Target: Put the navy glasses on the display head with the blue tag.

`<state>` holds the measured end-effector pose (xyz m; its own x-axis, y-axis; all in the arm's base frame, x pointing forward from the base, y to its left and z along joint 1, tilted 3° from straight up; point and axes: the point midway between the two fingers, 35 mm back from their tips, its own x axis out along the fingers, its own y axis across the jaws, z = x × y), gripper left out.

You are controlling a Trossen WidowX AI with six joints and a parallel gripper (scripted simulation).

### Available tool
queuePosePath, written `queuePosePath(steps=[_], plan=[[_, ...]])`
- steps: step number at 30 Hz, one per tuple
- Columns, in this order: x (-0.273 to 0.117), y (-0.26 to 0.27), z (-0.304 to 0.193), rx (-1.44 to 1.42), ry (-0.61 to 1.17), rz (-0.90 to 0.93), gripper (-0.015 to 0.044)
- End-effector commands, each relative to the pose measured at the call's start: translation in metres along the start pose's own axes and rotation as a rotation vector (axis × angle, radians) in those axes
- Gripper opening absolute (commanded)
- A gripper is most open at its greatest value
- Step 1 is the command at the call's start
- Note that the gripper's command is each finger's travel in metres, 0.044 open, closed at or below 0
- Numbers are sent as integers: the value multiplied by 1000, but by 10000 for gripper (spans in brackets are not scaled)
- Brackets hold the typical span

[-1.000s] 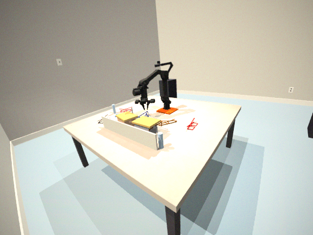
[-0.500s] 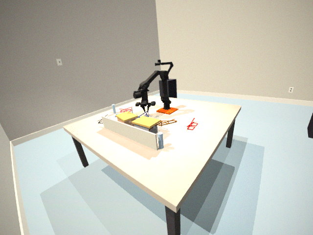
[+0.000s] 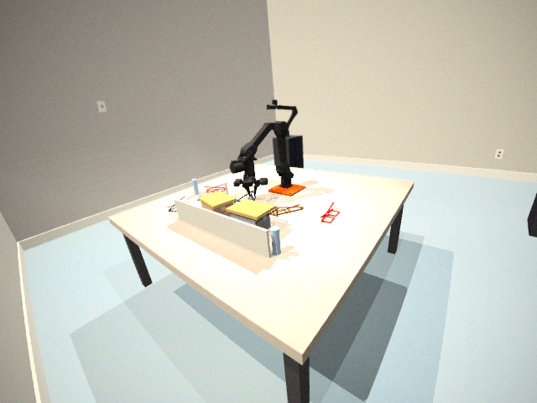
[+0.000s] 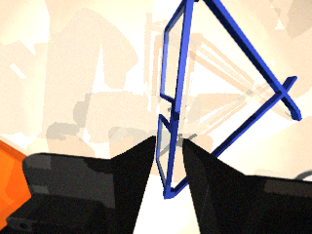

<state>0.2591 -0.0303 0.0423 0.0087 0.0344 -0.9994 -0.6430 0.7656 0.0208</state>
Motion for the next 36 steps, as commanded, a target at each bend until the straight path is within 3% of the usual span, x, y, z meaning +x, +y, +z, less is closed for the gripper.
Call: queuePosePath(steps=[1,9,27,36], plan=[[4,2,0,6,0,8,120],[4,-2,0,6,0,8,120],[3,0,-1,5,4,5,0],[-5,-2,0,5,4,5,0]])
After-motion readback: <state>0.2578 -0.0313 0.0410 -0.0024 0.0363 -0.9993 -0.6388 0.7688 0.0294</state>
